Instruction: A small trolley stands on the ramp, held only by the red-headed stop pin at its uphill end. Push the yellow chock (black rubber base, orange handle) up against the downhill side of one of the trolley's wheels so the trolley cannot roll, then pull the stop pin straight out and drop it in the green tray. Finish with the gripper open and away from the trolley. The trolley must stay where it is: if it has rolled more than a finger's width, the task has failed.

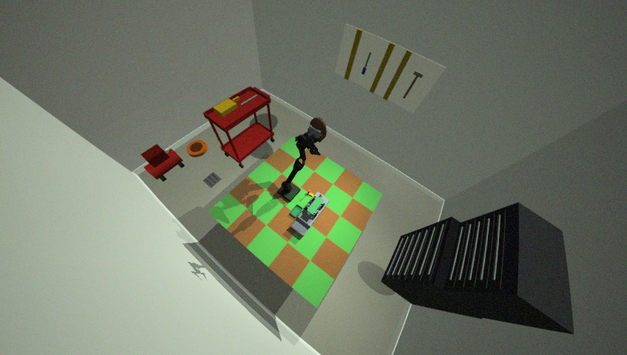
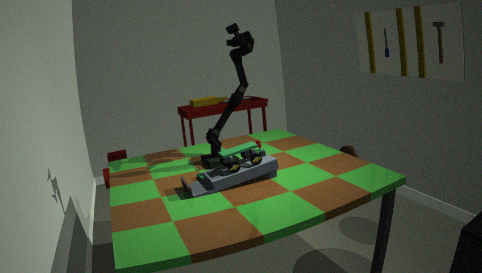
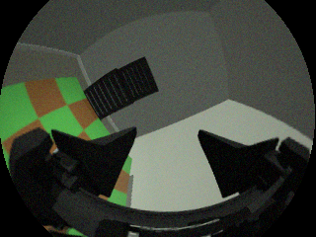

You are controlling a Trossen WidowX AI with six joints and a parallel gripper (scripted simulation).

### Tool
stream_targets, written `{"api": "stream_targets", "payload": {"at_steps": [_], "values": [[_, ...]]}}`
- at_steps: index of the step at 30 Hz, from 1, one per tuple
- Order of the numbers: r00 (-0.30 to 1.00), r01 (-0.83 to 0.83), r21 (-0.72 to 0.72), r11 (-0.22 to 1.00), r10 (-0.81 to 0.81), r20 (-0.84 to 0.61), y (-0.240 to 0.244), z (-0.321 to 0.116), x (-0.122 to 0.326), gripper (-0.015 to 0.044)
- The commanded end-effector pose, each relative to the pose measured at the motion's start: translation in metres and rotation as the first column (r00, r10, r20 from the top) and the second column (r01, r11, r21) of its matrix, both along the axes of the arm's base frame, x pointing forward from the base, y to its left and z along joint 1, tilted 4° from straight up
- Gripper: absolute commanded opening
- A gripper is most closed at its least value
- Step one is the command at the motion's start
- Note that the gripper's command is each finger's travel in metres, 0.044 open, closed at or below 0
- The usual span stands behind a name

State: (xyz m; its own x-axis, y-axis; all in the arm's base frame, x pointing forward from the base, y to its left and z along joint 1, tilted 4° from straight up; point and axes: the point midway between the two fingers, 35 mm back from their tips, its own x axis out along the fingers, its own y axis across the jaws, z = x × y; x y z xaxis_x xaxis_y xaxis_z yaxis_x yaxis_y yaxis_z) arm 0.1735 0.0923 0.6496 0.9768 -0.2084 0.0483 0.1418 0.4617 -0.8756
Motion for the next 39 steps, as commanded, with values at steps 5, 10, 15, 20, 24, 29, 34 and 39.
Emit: {"api": "stream_targets", "payload": {"at_steps": [5, 10, 15, 20, 24, 29, 34, 39], "values": [[0.995, -0.08, 0.039, 0.996, 0.077, 0.065, -0.013, 0.009, -0.013, 0.0269], [0.975, -0.179, 0.097, 0.979, 0.163, 0.152, -0.037, 0.019, -0.025, 0.019], [0.948, -0.26, 0.159, 0.952, 0.221, 0.227, -0.066, 0.022, -0.03, 0.019], [0.925, -0.323, 0.228, 0.919, 0.254, 0.284, -0.095, 0.019, -0.027, 0.019], [0.908, -0.367, 0.261, 0.893, 0.283, 0.31, -0.112, 0.013, -0.019, 0.019], [0.892, -0.411, 0.305, 0.859, 0.311, 0.327, -0.131, 0.002, -0.003, 0.019], [0.886, -0.432, 0.359, 0.827, 0.315, 0.339, -0.145, -0.014, 0.016, 0.019], [0.889, -0.435, 0.401, 0.807, 0.314, 0.333, -0.153, -0.029, 0.032, 0.019]]}}
